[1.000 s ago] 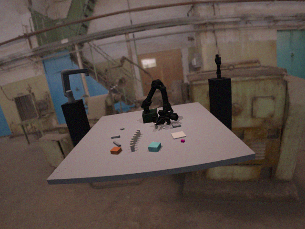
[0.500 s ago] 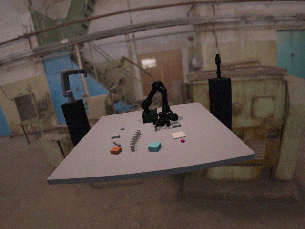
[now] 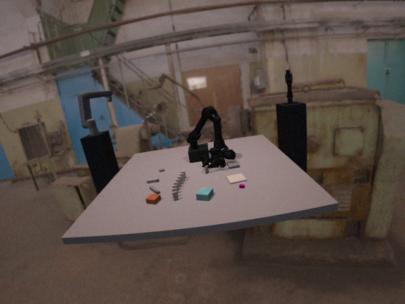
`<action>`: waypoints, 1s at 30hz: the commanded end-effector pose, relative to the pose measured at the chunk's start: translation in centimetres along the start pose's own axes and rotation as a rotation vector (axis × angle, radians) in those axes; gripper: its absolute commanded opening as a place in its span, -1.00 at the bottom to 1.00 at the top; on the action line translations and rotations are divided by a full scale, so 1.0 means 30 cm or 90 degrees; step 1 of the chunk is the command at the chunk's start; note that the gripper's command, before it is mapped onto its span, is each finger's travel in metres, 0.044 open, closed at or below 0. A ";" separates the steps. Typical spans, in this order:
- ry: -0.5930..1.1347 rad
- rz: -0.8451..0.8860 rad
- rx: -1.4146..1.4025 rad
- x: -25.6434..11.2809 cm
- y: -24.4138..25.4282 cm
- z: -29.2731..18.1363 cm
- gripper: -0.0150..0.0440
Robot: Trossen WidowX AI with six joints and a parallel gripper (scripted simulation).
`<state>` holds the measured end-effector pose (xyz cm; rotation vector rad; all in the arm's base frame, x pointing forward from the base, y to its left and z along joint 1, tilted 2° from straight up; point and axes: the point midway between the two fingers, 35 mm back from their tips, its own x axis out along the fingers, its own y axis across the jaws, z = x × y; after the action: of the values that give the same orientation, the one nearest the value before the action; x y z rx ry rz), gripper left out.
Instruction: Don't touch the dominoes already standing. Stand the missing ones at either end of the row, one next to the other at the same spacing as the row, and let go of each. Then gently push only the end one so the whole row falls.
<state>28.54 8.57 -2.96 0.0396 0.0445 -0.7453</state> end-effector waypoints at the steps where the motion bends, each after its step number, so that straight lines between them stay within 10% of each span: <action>1: -0.003 0.000 -0.002 0.001 -0.001 0.002 0.56; 6: -0.003 0.000 -0.002 0.000 0.000 0.007 1.00; 17: 0.007 -0.003 -0.008 -0.013 0.004 0.164 1.00; 30: 0.544 0.150 -0.573 0.088 0.050 0.122 1.00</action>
<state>30.70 7.59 -0.03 -0.2887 0.6949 -0.7097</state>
